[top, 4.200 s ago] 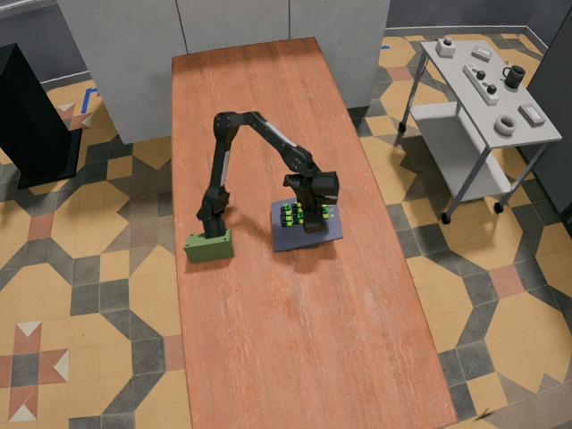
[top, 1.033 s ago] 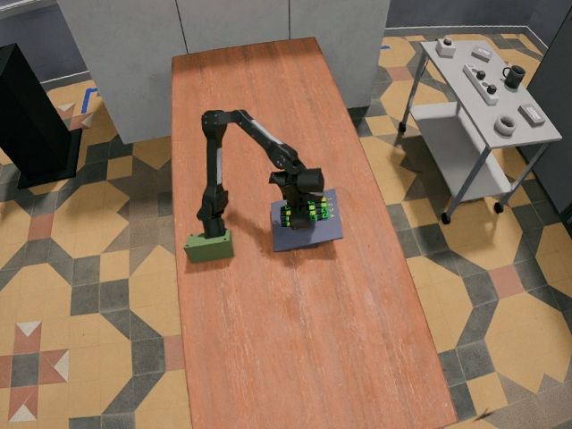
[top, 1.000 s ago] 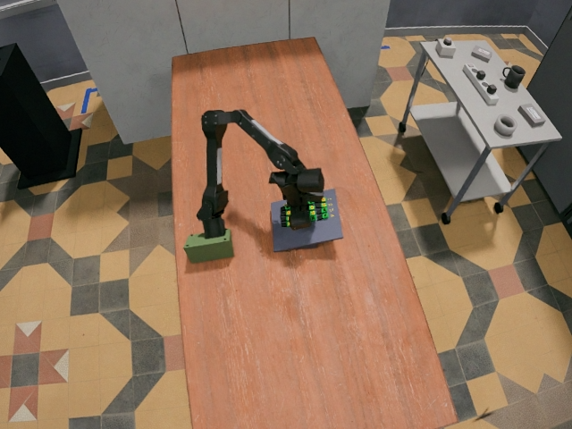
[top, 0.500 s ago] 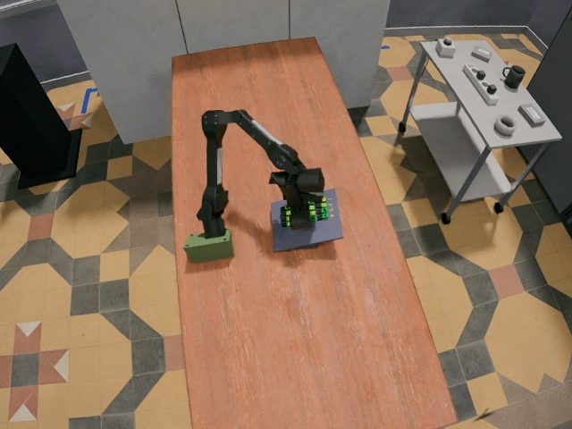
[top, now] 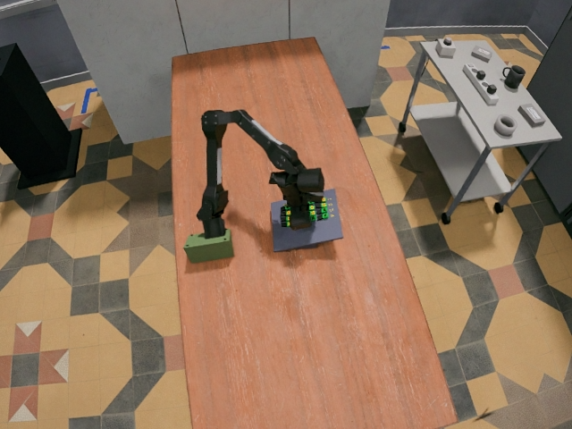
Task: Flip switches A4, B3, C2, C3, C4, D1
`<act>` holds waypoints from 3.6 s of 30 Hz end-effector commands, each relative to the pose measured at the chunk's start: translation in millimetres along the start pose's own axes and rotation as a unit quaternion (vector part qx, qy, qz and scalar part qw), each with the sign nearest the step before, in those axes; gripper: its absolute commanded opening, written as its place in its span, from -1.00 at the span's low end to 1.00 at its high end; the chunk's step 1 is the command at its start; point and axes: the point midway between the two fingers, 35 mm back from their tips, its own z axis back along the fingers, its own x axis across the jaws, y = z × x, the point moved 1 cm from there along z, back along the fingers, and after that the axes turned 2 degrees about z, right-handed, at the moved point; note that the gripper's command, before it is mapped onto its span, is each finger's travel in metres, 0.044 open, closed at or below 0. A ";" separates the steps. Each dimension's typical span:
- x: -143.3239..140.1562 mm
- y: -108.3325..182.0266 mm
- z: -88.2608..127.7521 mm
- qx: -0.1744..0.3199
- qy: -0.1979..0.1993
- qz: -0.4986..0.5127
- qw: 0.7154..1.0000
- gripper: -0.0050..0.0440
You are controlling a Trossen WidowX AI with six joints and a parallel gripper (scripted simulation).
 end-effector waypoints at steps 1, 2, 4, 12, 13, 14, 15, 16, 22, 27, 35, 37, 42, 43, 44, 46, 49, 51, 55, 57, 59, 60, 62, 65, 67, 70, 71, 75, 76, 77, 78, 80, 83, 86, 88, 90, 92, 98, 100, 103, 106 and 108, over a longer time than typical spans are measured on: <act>0.6 -0.2 -3.0 0.001 -0.003 0.001 1.000 -1.00; 0.6 -0.2 -3.1 0.001 -0.003 0.001 1.000 -1.00; 0.6 -0.5 -3.2 0.001 -0.003 0.001 1.000 -1.00; 0.8 -1.8 -2.3 -0.002 -0.002 0.003 1.000 -1.00; 0.6 -5.5 1.9 -0.006 0.001 0.008 1.000 -1.00; -0.2 -6.3 6.7 -0.005 0.004 0.008 1.000 -1.00; -0.9 -7.3 14.5 -0.003 0.005 0.009 1.000 -1.00; -1.6 -8.1 25.4 0.000 0.006 0.009 1.000 -1.00; -2.7 -9.8 59.7 0.003 0.006 0.012 1.000 -1.00; -1.1 -7.3 64.2 0.009 0.003 0.007 1.000 -1.00; 21.7 36.3 63.3 0.012 0.001 0.004 1.000 -1.00; 22.2 37.3 63.2 0.012 0.001 0.004 1.000 -1.00; 23.7 36.3 49.0 0.006 -0.001 0.003 1.000 -1.00; 23.7 36.3 49.0 0.006 -0.001 0.003 1.000 -1.00; 23.7 36.3 49.0 0.006 -0.001 0.003 1.000 -1.00; 24.0 37.5 32.8 0.000 -0.001 0.004 1.000 -1.00; 24.3 38.2 27.3 -0.002 -0.002 0.004 1.000 -1.00; 24.3 38.2 27.3 -0.002 -0.002 0.004 1.000 -1.00; 24.3 38.2 24.1 -0.002 -0.002 0.004 1.000 -1.00; 24.5 38.5 18.3 -0.003 -0.002 0.004 1.000 -1.00; 23.6 38.9 16.3 0.000 -0.003 0.002 1.000 -1.00; 23.6 38.9 16.3 0.000 -0.003 0.002 1.000 -1.00; 23.6 38.9 15.8 0.000 -0.003 0.002 1.000 -1.00; 23.5 39.0 12.9 0.000 -0.003 0.002 1.000 -1.00; 23.5 39.0 9.8 0.000 -0.003 0.001 1.000 -1.00; 23.4 39.2 4.8 0.000 -0.003 0.001 1.000 -1.00; 23.3 39.3 3.2 0.000 -0.003 0.001 1.000 -1.00; 22.6 39.7 1.5 0.002 -0.003 -0.001 1.000 -1.00; 22.6 39.7 1.5 0.002 -0.003 -0.001 1.000 -1.00; 22.6 39.7 1.5 0.002 -0.003 -0.001 1.000 -1.00; 22.6 39.7 1.5 0.002 -0.003 -0.001 1.000 -1.00; 23.2 36.0 4.0 -0.003 -0.002 0.003 1.000 -1.00; 23.2 36.0 4.0 -0.004 -0.002 0.004 1.000 -1.00; 23.2 36.2 4.6 -0.004 0.000 0.005 1.000 -1.00; 23.2 36.2 4.6 -0.004 0.000 0.005 1.000 -1.00; 23.2 36.2 4.6 -0.004 0.000 0.005 1.000 -1.00; 23.2 36.2 4.6 -0.004 0.000 0.005 1.000 -1.00; 23.2 37.1 2.9 -0.002 -0.002 0.003 1.000 -1.00; 23.0 38.2 1.8 0.000 -0.003 0.001 1.000 -1.00; 22.6 39.2 1.0 0.000 -0.003 0.000 1.000 -1.00; 22.7 38.5 0.8 0.000 -0.003 0.001 1.000 -1.00; 22.8 38.3 0.7 0.000 -0.003 0.001 1.000 -1.00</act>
